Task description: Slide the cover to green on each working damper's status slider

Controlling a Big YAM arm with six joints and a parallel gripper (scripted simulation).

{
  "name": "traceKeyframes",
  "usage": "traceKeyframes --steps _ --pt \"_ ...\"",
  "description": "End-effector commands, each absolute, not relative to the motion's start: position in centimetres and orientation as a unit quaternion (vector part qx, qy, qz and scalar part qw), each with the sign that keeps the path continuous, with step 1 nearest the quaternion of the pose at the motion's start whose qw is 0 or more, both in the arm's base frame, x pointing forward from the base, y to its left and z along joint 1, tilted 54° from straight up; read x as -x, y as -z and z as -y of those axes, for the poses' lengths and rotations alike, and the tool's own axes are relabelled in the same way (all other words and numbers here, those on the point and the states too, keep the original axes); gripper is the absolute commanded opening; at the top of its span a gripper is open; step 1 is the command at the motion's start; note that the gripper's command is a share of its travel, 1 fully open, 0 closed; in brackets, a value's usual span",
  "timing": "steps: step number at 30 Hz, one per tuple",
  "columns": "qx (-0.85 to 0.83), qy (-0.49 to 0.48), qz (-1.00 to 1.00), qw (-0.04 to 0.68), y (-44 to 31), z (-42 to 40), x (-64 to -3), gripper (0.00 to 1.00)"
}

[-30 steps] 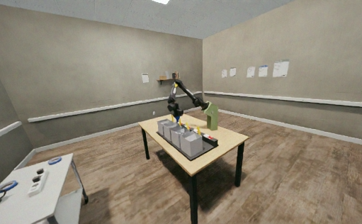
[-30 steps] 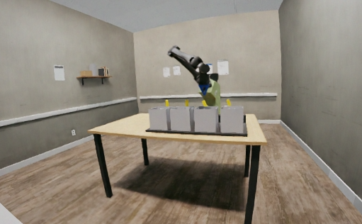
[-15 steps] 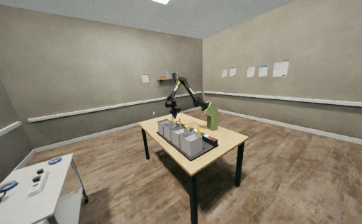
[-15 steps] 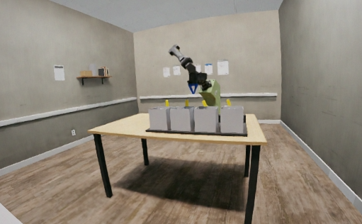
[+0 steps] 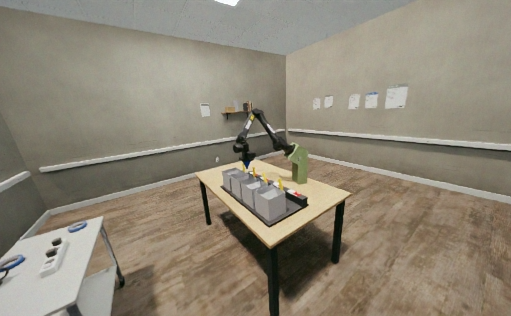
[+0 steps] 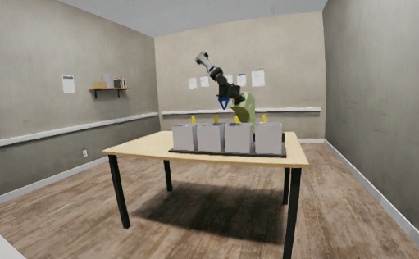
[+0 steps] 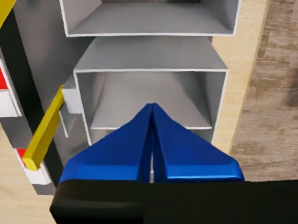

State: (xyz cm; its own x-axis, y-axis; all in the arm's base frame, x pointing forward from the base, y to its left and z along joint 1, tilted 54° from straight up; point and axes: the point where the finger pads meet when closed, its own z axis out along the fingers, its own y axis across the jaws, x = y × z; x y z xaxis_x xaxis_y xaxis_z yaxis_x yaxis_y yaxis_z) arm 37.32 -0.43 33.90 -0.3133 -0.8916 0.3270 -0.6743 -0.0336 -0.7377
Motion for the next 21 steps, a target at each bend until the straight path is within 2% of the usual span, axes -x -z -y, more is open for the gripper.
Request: traceKeyframes --steps 1,14,21 --pt "0.573 0.436 -0.683 0.121 -33.6 0.8 -37.6 0.00" --pt "0.573 0.436 -0.683 0.123 -33.6 0.8 -37.6 0.00" --pt "0.568 0.439 -0.682 0.140 -31.7 0.4 -35.0 0.00"
